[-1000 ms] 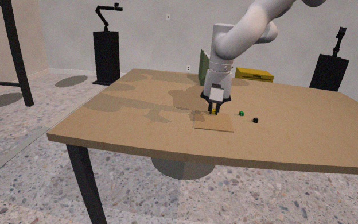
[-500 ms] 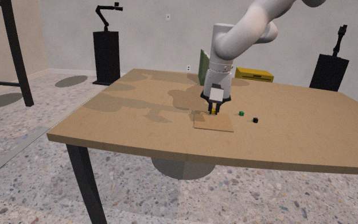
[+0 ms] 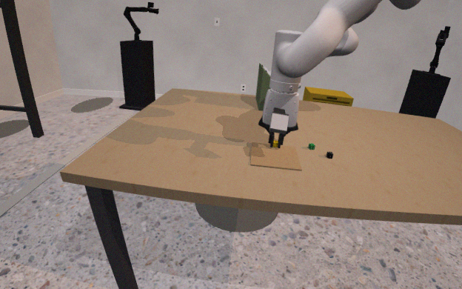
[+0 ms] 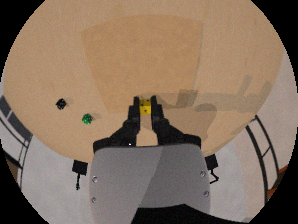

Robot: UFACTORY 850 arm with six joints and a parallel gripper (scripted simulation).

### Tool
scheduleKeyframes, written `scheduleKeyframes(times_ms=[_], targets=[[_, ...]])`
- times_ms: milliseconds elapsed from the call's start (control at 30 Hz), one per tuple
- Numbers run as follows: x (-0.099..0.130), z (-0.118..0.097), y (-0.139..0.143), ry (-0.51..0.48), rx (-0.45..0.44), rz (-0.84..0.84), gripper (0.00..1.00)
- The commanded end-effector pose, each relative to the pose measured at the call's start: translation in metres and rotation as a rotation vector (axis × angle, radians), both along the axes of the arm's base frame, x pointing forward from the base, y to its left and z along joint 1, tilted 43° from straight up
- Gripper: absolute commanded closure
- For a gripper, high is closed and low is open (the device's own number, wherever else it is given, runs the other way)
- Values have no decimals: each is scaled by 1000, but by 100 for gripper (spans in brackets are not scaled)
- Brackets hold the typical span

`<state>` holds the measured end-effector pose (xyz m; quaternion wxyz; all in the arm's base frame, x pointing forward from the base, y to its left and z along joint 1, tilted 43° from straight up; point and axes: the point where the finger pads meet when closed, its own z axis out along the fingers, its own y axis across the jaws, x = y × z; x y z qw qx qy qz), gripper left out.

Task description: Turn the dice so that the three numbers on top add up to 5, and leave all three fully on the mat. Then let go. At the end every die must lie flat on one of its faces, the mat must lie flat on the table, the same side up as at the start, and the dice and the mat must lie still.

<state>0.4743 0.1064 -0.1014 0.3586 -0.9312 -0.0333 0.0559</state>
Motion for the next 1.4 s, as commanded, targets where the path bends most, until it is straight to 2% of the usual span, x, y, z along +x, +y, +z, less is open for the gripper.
scheduleKeyframes(times_ms=[0,1367], targets=[[1,0,0,-2,0,-1,89],[0,-3,2,-2,0,-1,89]])
